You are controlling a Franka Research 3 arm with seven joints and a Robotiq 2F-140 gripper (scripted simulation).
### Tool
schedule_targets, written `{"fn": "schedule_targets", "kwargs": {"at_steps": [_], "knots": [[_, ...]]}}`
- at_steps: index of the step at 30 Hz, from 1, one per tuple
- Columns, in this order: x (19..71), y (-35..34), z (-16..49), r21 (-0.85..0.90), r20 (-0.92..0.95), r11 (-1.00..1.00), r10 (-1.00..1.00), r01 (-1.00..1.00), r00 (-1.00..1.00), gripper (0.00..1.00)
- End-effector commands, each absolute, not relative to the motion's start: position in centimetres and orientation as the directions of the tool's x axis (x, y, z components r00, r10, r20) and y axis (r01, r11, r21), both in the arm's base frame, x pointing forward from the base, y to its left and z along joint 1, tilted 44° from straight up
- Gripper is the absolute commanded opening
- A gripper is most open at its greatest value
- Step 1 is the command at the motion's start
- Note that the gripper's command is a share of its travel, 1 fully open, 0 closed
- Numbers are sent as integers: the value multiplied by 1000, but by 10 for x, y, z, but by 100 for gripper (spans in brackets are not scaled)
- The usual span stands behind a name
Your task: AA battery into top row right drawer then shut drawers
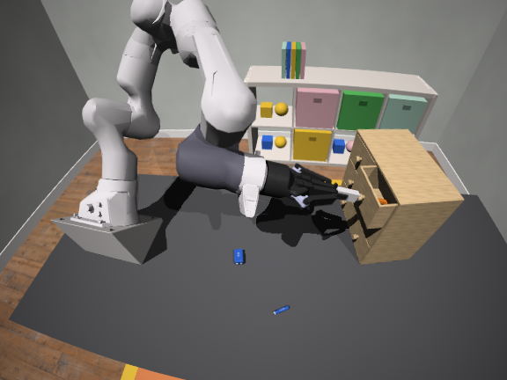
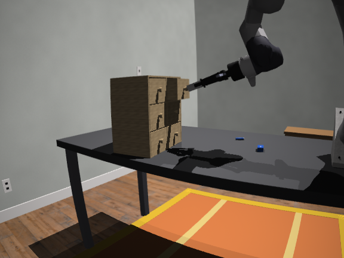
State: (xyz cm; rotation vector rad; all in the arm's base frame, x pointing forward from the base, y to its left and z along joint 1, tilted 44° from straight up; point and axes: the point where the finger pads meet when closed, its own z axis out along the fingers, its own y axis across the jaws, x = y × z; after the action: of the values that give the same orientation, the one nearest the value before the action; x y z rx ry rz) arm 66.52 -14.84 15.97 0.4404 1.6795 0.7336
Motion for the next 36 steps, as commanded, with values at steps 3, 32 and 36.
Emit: {"fn": "schedule_targets", "kwargs": {"at_steps": [3,32,36], "knots": [[676,-148,159,684,-720,724,651,-89,-240,10],[705,-149,163,684,-720,724,651,-89,-240,10],[707,-149,164,684,-720,724,651,-89,-240,10]]}}
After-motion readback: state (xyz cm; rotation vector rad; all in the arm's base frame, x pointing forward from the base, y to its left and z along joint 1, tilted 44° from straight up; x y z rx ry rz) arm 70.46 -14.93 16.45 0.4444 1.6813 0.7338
